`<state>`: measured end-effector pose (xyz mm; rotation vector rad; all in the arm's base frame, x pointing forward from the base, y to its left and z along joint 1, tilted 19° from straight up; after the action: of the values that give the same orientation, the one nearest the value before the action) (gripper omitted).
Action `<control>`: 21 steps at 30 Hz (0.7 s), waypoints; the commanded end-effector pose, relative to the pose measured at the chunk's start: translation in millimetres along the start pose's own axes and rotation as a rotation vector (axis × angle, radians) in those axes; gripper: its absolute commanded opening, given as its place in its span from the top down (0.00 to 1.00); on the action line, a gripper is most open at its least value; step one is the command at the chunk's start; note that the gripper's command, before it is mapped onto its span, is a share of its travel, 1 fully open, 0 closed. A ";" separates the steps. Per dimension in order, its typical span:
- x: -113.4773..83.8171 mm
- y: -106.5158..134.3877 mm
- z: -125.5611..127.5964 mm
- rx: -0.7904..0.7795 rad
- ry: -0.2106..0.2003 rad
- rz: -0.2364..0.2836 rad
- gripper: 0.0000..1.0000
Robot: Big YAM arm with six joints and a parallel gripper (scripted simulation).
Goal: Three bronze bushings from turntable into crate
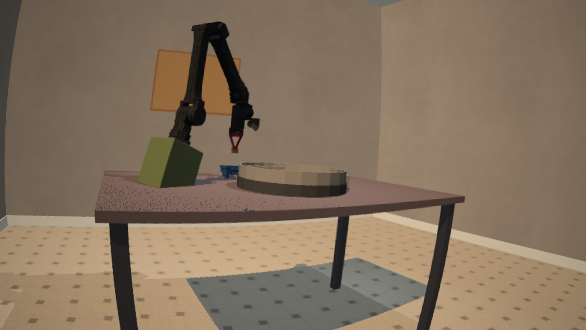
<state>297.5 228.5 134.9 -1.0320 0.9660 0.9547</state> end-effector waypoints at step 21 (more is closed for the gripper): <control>-12.0 -13.6 24.4 0.005 -0.027 -0.023 1.00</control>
<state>297.8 229.7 134.8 -1.0330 0.9680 0.9549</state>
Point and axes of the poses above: the point where the finger pads meet when closed, its own x axis out along the fingers, its own z axis across the jaws, y = z × x, the point moved 1 cm from there along -x, back along the fingers, and after that the axes turned 7 degrees about -x, right-handed, at the moved point
